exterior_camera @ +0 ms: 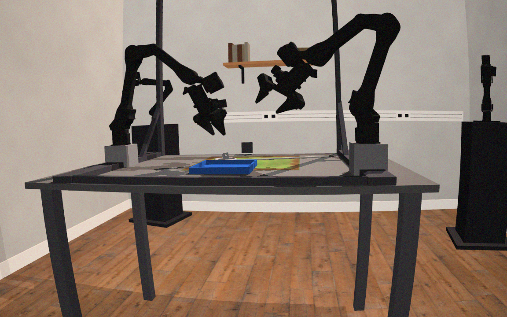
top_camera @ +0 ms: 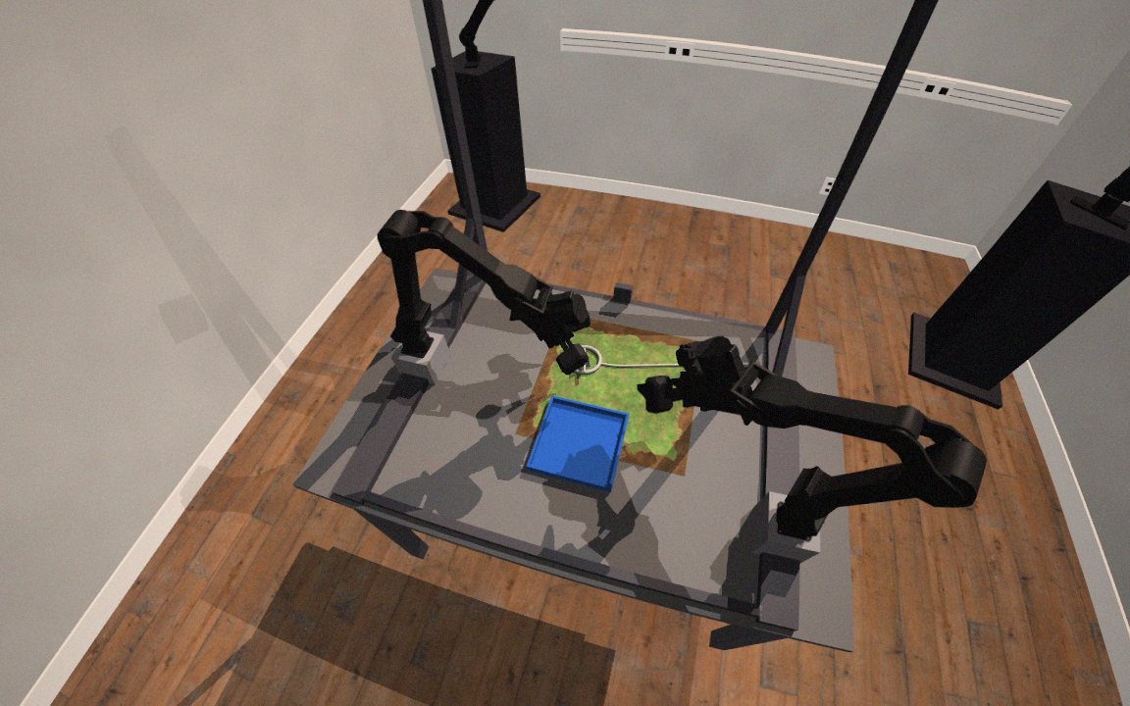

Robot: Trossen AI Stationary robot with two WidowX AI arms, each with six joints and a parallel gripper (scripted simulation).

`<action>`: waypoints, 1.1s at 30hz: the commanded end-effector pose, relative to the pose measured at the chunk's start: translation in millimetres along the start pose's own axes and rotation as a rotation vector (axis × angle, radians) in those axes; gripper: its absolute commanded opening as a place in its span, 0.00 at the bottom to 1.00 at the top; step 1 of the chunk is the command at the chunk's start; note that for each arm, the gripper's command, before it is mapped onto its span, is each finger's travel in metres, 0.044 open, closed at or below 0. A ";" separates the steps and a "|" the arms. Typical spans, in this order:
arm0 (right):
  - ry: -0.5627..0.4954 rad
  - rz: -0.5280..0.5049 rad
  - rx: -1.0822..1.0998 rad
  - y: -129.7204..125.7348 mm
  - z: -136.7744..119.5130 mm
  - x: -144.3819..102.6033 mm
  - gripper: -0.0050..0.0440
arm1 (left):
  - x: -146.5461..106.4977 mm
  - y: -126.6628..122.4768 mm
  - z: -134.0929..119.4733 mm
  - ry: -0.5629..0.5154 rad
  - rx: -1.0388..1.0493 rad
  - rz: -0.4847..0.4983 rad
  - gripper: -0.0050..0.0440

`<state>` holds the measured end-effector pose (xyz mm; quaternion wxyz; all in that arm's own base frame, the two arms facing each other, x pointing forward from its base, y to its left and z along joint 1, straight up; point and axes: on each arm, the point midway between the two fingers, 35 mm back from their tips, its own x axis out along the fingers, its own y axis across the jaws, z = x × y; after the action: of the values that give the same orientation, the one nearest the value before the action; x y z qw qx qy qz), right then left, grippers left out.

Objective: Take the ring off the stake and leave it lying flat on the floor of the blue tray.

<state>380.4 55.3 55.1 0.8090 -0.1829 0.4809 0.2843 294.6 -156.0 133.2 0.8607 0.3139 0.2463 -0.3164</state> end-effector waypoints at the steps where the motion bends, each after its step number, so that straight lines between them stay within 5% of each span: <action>1: 0.016 -0.052 0.089 9.6 18.3 -6.9 1.00 | -7.1 -3.5 7.4 -0.121 -0.144 0.045 1.00; 16: 0.124 -0.144 0.360 37.2 39.4 -1.8 1.00 | -26.8 -11.6 18.7 -0.392 -0.478 0.046 1.00; 33: 0.119 -0.146 0.368 38.3 39.7 -5.4 1.00 | -24.7 -11.8 17.1 -0.385 -0.480 0.046 1.00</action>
<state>377.8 105.0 68.9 0.8107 -0.0835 0.5667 0.1206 273.5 -165.3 152.6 0.9468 0.0433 0.1445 -0.2843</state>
